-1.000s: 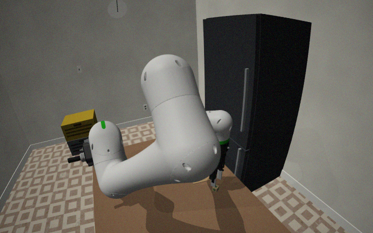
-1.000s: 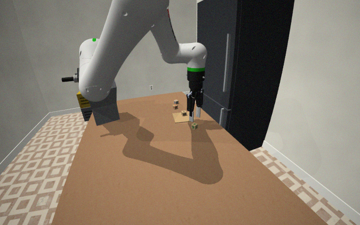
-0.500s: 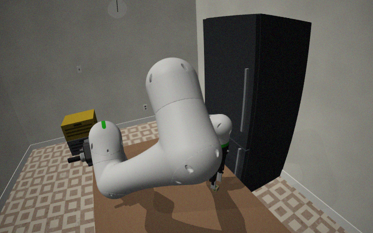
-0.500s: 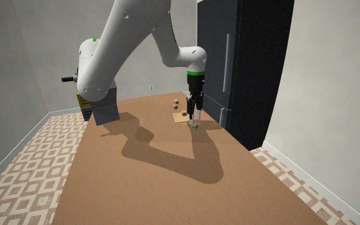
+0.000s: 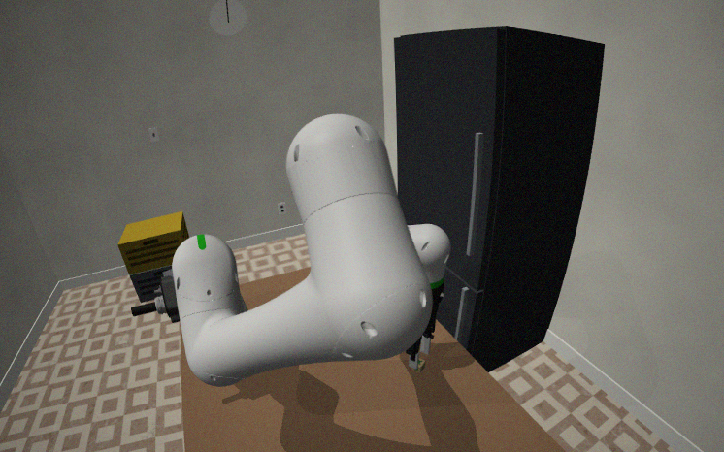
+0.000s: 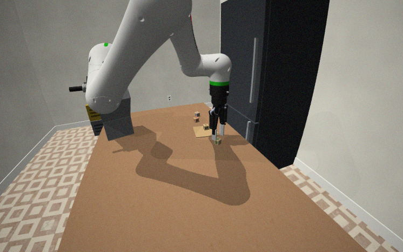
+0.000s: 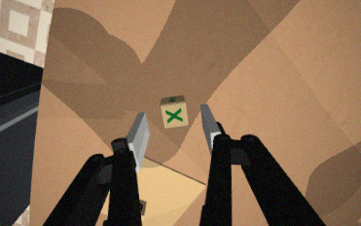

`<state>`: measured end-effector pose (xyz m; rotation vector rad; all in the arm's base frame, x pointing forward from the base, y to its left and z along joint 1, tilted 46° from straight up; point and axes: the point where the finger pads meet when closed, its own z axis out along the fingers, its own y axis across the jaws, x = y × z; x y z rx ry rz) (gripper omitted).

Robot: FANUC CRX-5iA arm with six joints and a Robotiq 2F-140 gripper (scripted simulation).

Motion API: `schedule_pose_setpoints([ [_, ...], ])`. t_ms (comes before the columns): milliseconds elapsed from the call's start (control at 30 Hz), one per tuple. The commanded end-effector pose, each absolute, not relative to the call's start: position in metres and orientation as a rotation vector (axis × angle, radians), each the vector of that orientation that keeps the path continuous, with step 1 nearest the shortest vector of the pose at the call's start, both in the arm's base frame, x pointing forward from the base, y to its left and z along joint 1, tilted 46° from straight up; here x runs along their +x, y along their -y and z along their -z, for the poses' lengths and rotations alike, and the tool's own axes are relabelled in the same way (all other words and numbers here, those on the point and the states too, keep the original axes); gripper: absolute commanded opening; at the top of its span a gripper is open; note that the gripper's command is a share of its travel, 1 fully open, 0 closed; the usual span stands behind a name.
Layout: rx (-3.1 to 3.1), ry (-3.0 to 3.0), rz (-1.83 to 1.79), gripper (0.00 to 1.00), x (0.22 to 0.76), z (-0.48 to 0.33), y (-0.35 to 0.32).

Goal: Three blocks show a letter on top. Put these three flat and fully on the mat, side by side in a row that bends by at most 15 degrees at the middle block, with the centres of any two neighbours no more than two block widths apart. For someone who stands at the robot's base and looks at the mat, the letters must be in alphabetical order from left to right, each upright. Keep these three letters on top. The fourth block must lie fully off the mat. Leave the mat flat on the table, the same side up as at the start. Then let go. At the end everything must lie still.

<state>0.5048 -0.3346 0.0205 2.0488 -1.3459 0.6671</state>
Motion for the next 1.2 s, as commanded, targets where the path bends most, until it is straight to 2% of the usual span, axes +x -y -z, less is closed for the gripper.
schedule_pose_setpoints([
  [0, 2.049, 1.346, -0.667, 0.40, 0.505, -0.021, 0.335],
  [1167, 2.049, 1.346, -0.667, 0.40, 0.508, 0.005, 0.361],
])
